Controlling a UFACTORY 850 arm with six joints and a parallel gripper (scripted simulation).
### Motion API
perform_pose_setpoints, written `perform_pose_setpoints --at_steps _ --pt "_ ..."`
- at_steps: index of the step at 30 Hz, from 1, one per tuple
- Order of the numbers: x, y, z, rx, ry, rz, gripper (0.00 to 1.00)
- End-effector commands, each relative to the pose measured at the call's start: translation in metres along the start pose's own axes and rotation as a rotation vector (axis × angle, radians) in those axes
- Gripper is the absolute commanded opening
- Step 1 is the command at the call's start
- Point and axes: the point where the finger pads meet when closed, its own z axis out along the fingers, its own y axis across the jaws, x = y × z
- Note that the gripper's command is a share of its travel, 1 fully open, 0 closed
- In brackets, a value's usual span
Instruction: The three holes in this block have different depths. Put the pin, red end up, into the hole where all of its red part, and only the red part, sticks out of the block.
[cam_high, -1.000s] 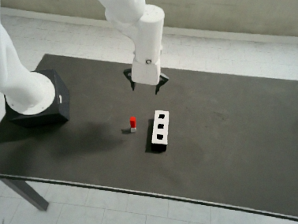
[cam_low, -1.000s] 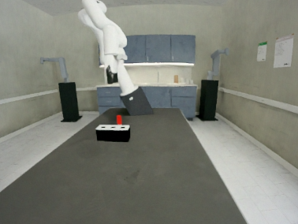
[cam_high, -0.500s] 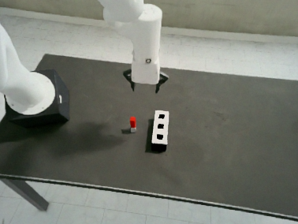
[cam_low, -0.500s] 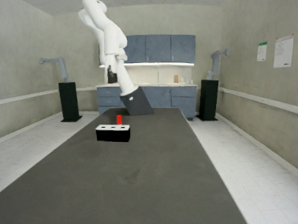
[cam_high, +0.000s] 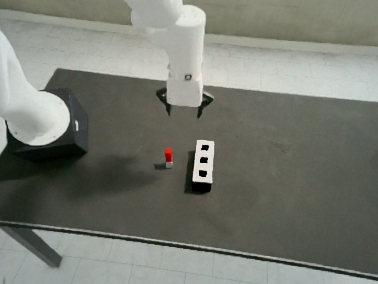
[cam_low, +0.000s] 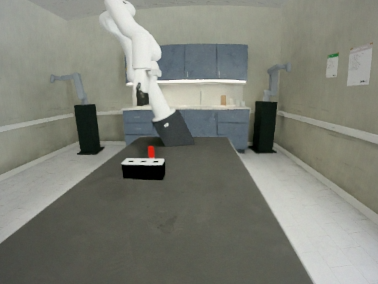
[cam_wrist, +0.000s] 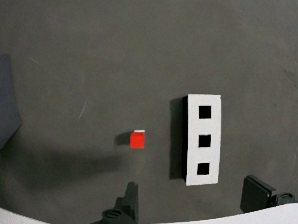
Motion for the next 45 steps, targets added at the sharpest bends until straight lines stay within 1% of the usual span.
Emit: perform_pose_setpoints --at_steps 1,34,35,45 --pt "0.000 0.001 -0.001 -0.002 0.001 0.000 1.00" --pt "0.000 0.001 -0.001 -0.002 0.001 0.000 1.00" --pt "0.011 -0.060 0.026 -0.002 0.001 -0.002 1.00" --pt "0.011 -0.060 0.026 -0.002 0.001 -0.002 1.00"
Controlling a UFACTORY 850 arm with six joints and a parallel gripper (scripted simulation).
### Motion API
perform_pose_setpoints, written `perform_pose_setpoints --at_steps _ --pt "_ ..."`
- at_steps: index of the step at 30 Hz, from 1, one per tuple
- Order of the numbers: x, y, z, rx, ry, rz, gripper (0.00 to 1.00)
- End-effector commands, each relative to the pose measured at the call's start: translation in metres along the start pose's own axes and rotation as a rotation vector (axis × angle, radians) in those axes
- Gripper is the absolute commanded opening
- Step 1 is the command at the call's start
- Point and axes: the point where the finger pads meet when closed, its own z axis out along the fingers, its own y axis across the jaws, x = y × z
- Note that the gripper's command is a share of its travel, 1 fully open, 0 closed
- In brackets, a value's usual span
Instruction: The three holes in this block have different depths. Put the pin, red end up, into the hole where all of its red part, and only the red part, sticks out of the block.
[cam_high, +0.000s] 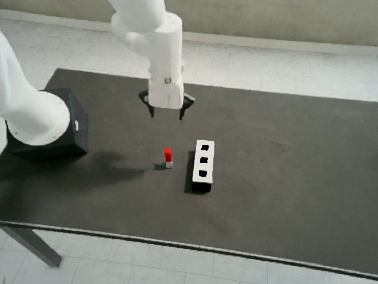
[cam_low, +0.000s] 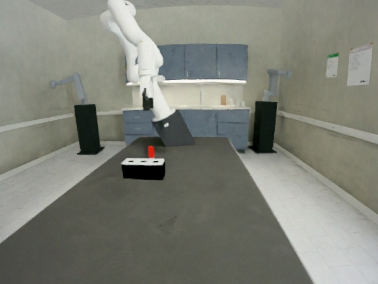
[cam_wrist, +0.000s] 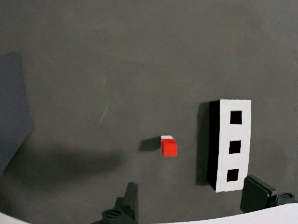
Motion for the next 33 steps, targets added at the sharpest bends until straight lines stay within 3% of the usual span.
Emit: perform_pose_setpoints --at_steps 1,6,7,10,17,23,24,33 --pt "0.001 -0.003 0.001 -0.013 -0.003 0.004 1.00" --pt "0.001 -0.003 0.001 -0.013 -0.003 0.004 1.00" --pt "0.001 -0.002 0.071 -0.012 -0.002 0.003 1.00" --pt "0.001 -0.002 0.078 -0.012 -0.002 0.003 1.00" --pt "0.001 -0.001 0.146 -0.012 -0.002 0.003 1.00" --pt "0.001 -0.001 0.151 -0.012 -0.002 0.003 1.00" --pt "0.001 -0.001 0.182 0.039 0.010 -0.005 1.00" --pt "0.001 -0.001 0.182 0.039 0.010 -0.005 1.00"
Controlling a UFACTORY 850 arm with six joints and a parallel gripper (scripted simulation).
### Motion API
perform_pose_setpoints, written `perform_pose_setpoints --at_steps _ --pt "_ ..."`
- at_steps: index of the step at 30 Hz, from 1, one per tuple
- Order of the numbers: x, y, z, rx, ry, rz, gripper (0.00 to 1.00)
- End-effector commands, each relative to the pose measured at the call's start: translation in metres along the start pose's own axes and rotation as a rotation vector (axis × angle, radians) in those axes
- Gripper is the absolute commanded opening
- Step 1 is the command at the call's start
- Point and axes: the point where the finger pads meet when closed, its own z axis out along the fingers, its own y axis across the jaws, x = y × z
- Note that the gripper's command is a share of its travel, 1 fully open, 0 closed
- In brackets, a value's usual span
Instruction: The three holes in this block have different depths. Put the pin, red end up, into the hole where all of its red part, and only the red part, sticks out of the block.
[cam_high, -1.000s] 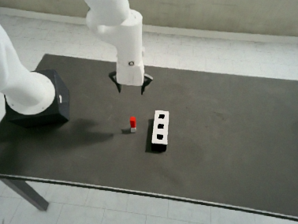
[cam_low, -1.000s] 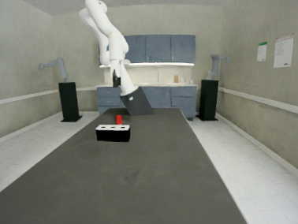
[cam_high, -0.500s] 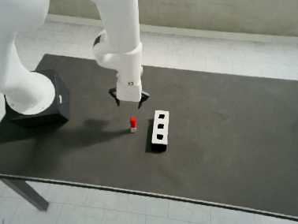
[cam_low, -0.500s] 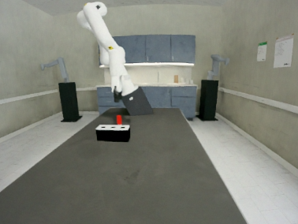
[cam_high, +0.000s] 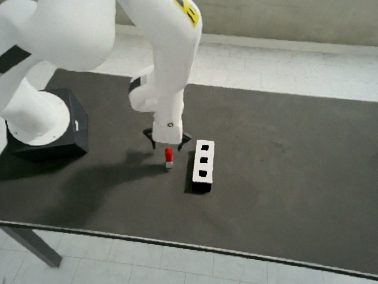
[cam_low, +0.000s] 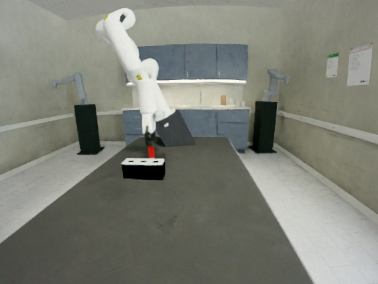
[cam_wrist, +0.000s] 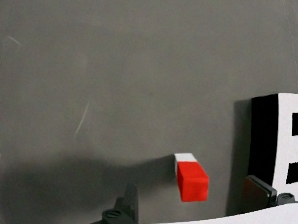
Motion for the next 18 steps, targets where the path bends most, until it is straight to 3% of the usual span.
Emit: perform_pose_setpoints --at_steps 1,7,8,18 --pt "0.000 0.003 0.005 -0.005 0.000 0.001 1.00" --pt "0.000 0.003 0.005 -0.005 0.000 0.001 1.00" --pt "0.000 0.005 0.044 -0.004 0.000 0.000 1.00" --pt "0.000 0.005 0.044 -0.004 0.000 0.000 1.00"
